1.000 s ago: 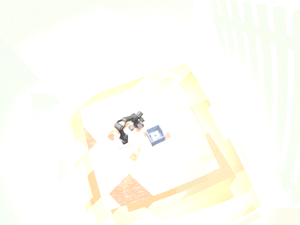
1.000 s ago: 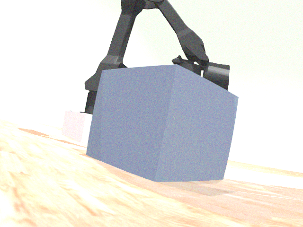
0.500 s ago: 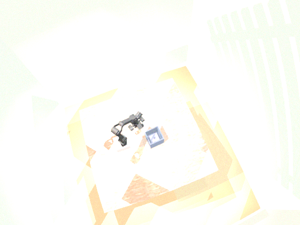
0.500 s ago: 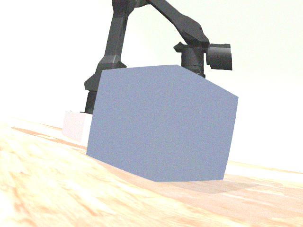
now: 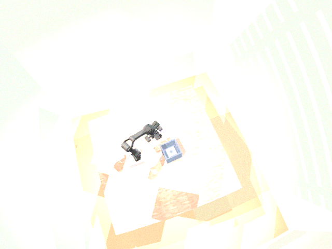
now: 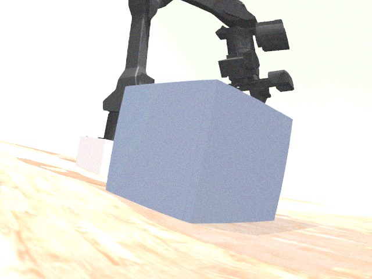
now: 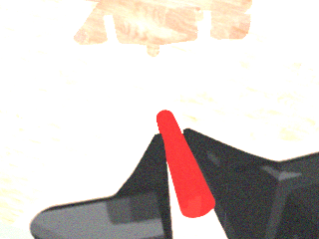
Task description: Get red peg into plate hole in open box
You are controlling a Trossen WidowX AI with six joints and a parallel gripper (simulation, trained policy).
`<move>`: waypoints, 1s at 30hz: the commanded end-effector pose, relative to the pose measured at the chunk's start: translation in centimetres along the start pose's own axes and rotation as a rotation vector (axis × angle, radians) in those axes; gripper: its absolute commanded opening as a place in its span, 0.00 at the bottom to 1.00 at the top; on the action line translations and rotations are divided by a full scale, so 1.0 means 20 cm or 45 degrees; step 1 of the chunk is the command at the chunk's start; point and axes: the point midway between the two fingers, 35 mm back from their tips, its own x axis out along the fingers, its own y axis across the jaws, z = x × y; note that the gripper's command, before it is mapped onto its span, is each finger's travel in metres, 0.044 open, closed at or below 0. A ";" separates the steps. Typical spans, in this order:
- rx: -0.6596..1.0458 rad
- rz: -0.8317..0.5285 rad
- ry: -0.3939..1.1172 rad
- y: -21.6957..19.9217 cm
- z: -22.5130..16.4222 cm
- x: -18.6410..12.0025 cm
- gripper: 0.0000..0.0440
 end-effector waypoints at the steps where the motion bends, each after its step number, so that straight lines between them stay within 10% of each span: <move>1: -0.011 0.037 -0.022 0.05 0.05 -0.08 0.00; 30: 0.051 -0.026 -0.203 0.10 0.56 -0.29 0.00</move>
